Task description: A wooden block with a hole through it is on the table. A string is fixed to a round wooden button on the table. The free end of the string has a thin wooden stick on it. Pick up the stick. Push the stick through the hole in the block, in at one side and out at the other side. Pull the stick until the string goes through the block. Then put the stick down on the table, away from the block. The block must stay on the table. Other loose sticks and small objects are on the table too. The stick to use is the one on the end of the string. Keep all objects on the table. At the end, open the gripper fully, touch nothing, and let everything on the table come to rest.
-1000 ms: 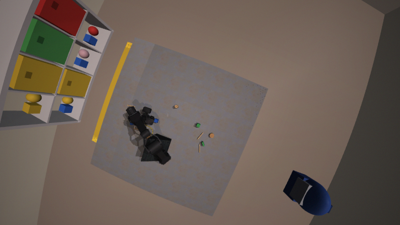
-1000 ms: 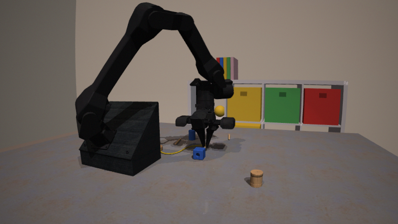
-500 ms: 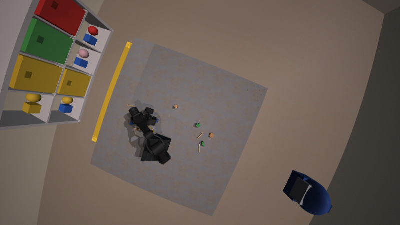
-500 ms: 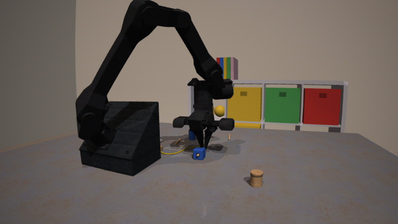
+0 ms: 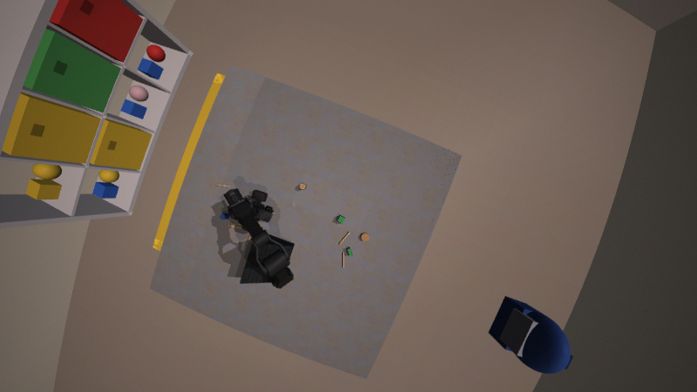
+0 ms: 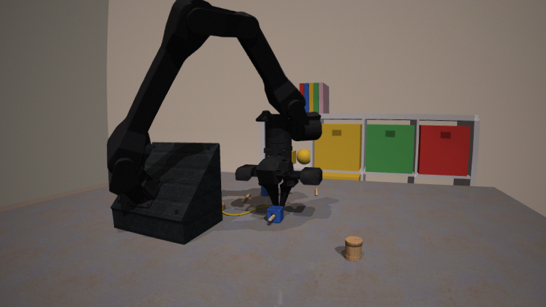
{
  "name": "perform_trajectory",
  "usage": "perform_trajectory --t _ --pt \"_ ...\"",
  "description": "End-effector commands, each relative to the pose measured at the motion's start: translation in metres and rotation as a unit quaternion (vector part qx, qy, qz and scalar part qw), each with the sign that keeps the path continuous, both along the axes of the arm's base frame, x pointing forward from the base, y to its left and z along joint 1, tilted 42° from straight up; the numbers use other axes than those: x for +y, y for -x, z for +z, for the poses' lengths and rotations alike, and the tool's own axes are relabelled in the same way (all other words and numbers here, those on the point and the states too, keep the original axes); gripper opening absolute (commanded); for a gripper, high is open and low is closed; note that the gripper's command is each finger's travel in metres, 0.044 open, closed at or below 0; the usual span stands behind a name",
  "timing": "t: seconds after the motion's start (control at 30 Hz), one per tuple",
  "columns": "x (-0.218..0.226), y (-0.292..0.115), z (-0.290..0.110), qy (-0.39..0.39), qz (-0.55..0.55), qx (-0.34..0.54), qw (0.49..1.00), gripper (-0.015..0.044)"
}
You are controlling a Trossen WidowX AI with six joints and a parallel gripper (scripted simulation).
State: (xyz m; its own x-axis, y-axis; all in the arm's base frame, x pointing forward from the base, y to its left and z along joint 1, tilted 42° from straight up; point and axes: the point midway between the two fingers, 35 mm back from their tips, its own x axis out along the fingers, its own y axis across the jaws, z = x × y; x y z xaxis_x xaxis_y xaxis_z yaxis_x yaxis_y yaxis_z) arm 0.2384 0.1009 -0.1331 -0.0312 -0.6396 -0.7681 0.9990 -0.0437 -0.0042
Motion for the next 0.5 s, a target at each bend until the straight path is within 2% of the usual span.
perform_trajectory --t 0.0,0.17,0.33,0.47 --pt "-0.004 0.001 0.002 0.002 0.003 0.001 1.0 0.0" --pt "-0.001 0.0 0.001 0.0 0.0 0.0 1.0 0.0123" --pt "0.006 -0.001 0.008 0.0 0.0 0.0 1.0 0.0123" --pt "0.046 -0.003 0.053 -0.001 0.0 0.001 1.0 0.0123"
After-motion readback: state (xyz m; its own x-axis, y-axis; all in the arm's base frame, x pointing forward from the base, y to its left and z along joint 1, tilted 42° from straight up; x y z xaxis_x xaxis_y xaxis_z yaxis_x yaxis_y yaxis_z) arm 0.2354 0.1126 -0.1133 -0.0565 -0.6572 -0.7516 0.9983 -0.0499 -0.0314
